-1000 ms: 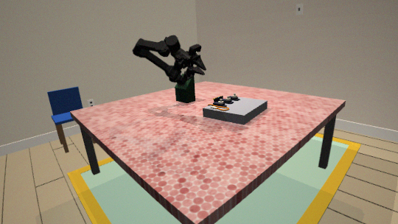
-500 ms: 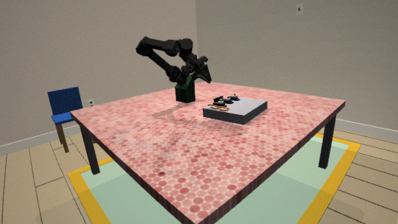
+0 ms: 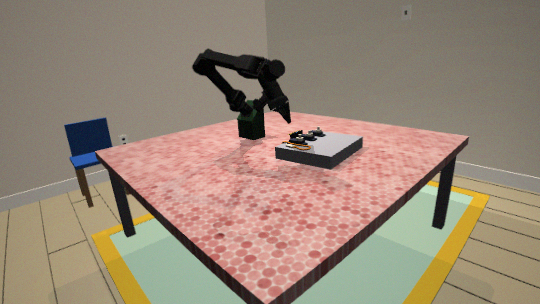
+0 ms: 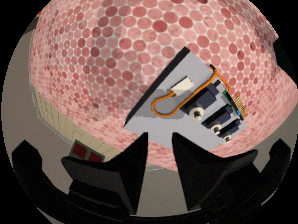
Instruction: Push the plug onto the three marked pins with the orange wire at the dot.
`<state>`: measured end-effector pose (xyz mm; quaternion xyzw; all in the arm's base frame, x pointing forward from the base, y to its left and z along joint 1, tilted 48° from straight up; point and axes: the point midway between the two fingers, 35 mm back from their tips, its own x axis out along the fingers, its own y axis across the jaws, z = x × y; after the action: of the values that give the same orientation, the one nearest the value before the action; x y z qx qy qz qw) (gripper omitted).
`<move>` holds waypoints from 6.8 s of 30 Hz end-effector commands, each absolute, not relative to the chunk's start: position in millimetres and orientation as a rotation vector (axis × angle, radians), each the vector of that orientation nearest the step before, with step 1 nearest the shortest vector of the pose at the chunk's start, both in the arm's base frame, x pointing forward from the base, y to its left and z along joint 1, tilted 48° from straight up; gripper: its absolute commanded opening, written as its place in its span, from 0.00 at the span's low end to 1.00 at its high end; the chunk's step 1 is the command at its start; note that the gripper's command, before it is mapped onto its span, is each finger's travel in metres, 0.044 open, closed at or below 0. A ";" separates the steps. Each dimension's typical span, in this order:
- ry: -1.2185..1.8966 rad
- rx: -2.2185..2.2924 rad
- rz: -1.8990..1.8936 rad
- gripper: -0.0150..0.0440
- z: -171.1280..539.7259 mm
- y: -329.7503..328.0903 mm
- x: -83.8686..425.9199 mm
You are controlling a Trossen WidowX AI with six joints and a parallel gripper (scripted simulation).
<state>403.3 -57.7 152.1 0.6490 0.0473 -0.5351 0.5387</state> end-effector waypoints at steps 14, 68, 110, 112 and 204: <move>-0.379 1.669 -1.636 0.45 109.1 -72.2 404.7; -0.398 1.409 -1.745 0.25 68.1 -104.6 407.5; 0.772 0.320 -1.383 0.25 77.5 -94.4 407.4; 0.818 0.266 -1.353 0.25 77.9 -93.9 407.3; 1.720 -2.086 1.127 0.25 98.1 -71.7 405.0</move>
<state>405.1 -72.9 97.0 0.7031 -0.6001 -0.3578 -0.1324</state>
